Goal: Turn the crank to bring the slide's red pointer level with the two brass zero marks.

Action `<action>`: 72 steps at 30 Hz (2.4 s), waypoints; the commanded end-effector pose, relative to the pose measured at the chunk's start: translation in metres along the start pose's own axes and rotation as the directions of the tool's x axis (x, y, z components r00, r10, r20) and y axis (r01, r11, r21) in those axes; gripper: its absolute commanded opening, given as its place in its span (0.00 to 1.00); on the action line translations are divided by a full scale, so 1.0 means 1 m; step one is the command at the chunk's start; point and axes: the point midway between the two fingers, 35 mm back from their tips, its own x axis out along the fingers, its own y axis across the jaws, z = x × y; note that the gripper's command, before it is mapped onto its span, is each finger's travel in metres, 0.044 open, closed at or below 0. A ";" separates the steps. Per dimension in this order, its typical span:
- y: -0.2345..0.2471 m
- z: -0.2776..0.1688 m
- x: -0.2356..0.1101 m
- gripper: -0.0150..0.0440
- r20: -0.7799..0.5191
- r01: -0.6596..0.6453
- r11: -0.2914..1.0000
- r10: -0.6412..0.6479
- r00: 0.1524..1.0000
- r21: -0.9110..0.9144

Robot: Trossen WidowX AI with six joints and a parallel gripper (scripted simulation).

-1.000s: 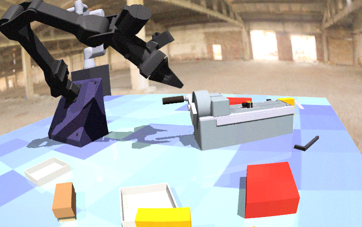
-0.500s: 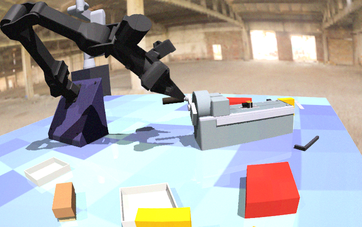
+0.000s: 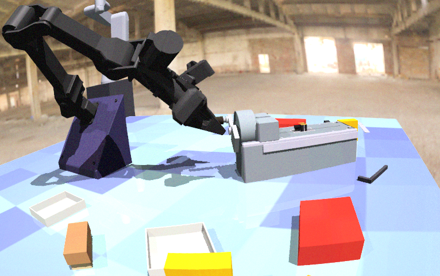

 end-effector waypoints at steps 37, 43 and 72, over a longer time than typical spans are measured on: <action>0.008 -0.014 0.011 0.25 -0.003 -0.008 1.000 0.008 1.000 -0.006; 0.010 -0.017 0.015 0.25 -0.003 -0.008 1.000 0.008 1.000 -0.006; -0.002 -0.041 0.038 0.25 -0.004 -0.007 1.000 0.007 1.000 -0.008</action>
